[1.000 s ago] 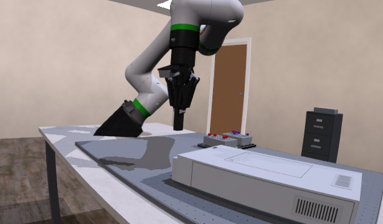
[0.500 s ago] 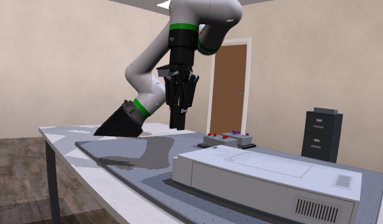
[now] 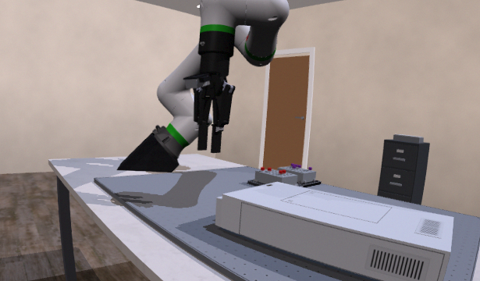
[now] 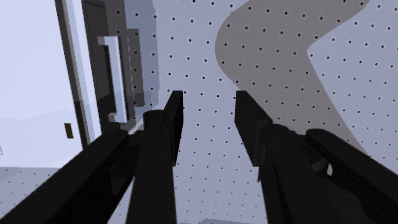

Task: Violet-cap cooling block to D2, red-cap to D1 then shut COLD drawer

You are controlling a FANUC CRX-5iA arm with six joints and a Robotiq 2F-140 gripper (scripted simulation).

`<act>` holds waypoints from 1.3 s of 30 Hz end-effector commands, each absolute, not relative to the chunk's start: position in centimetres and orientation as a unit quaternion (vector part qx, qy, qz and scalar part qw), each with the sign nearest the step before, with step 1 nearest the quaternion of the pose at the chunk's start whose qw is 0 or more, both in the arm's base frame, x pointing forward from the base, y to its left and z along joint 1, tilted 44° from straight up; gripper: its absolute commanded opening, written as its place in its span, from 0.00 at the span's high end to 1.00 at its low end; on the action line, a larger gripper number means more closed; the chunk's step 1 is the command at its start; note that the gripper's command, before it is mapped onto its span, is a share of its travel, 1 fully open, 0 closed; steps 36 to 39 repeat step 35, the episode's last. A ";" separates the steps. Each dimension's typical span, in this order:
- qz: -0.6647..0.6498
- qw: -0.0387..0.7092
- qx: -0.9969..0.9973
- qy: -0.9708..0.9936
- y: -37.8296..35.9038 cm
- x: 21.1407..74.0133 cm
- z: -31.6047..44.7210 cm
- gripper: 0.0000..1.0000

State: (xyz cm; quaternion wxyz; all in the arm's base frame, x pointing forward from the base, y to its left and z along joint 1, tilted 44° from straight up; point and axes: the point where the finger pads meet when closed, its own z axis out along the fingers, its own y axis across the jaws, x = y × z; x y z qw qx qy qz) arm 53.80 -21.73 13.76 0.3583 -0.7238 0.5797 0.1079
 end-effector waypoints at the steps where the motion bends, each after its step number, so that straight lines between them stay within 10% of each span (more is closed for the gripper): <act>1: 0.107 0.358 -0.724 0.580 -22.1 52.8 13.7 0.65; 39: 0.107 0.358 -0.724 0.580 -23.5 48.7 13.3 0.65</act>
